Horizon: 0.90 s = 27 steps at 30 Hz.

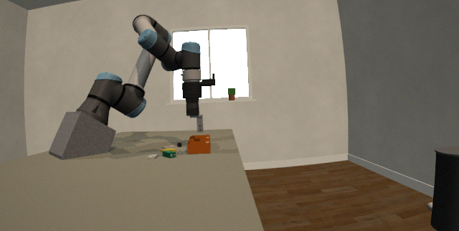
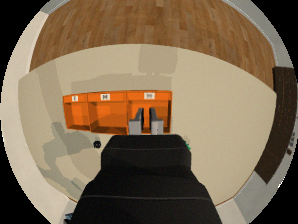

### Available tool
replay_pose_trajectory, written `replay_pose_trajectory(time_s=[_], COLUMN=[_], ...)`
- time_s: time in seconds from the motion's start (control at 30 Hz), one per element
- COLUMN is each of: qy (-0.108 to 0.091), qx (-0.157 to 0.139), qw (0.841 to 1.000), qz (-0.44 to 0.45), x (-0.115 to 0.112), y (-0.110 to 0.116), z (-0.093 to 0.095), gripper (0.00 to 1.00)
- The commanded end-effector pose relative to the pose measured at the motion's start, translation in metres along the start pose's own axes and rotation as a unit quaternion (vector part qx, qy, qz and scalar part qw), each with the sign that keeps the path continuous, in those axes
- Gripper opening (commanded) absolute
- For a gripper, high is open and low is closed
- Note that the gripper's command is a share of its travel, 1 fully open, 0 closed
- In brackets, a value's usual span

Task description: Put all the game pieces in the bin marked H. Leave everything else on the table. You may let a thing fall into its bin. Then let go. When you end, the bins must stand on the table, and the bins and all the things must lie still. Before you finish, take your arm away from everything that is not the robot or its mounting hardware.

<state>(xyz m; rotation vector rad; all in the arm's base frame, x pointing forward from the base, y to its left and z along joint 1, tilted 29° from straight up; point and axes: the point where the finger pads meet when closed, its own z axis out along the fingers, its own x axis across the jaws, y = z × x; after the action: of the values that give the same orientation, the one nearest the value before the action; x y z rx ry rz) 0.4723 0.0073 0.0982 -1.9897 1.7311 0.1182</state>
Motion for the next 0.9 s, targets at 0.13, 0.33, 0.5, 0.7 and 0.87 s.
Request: replay_pose_trajectory(time_s=[0.13, 0.33, 0.5, 0.7, 0.87], qy=[0.0, 0.0, 0.0, 0.0, 0.0], qx=[0.0, 0.0, 0.0, 0.0, 0.0], qw=[1.0, 1.0, 1.0, 1.0, 1.0], qz=[0.0, 0.0, 0.0, 0.0, 0.0], x=[-0.025, -0.055, -0.075, -0.084, -0.084], y=[0.0, 0.0, 0.0, 0.0, 0.0], z=[-0.001, -0.001, -0.001, -0.001, 0.007], gripper=[0.31, 0.31, 0.31, 0.31, 0.31])
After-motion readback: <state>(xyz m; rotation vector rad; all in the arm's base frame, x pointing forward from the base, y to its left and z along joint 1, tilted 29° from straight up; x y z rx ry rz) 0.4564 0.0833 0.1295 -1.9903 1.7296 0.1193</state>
